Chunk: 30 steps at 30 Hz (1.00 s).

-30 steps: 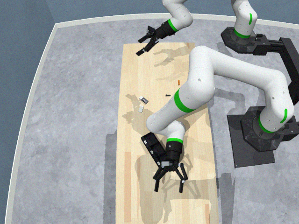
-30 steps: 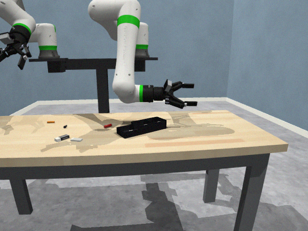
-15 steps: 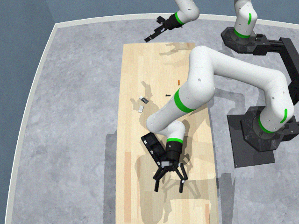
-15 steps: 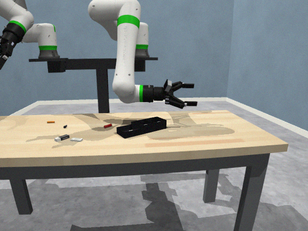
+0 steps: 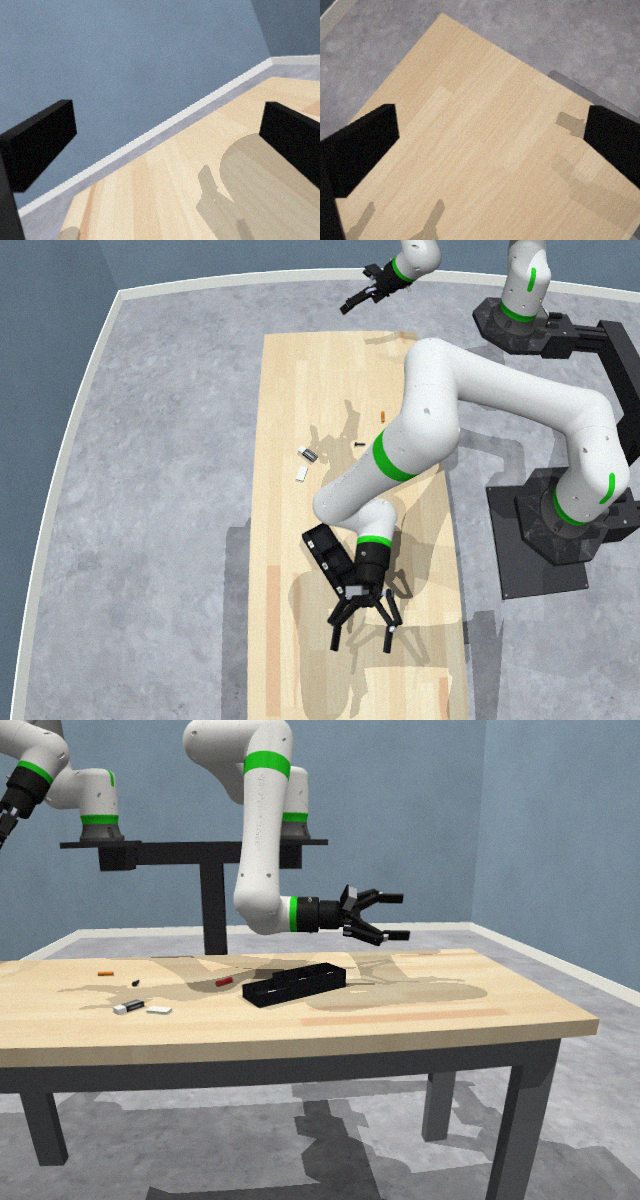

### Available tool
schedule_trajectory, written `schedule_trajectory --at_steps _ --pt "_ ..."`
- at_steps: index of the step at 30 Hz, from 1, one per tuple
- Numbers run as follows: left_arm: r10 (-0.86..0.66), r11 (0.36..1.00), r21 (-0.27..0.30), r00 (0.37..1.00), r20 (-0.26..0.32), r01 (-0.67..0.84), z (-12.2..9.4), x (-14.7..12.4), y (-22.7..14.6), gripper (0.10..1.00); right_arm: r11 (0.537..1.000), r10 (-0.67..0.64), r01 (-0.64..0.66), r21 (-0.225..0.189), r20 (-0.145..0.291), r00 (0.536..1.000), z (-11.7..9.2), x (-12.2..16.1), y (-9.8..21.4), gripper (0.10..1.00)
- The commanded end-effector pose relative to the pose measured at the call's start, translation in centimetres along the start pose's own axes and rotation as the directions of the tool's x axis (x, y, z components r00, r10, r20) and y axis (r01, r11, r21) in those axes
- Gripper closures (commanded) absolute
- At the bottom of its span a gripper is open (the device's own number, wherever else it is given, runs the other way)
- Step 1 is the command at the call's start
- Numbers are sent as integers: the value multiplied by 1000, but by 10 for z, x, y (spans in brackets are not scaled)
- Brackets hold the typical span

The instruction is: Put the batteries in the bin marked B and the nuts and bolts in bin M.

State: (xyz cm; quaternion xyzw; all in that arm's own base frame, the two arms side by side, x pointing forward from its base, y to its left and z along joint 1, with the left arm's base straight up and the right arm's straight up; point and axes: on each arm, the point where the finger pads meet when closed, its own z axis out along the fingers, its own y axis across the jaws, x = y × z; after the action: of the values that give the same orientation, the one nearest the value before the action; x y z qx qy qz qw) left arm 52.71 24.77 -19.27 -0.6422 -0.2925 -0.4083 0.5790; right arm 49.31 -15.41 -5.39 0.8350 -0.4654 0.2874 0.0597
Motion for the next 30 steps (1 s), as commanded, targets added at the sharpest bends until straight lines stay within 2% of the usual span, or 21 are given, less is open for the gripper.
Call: schedule_trajectory --at_steps 1,9,11,18,24,30 --pt "-1 1000 0 1000 0 1 0 1 0 98 993 103 -98 -72 62 993 -14 -12 40 98" --pt "-1 1000 0 1000 0 1 0 1 0 98 942 295 -265 -206 131 947 -41 -51 96 98" --pt "-1 1000 0 1000 0 1 0 1 0 98 942 295 -265 -206 131 947 -41 -51 96 98" --pt "-1 1000 0 1000 0 1 0 1 0 98 876 439 -376 -302 176 881 -65 -87 126 98" --pt "-1 1000 0 1000 0 1 0 1 0 98 816 539 -446 -367 204 817 -84 -116 141 98" --pt "-1 1000 0 1000 0 1 0 1 0 98 779 592 -481 -402 219 776 -95 -132 147 98"
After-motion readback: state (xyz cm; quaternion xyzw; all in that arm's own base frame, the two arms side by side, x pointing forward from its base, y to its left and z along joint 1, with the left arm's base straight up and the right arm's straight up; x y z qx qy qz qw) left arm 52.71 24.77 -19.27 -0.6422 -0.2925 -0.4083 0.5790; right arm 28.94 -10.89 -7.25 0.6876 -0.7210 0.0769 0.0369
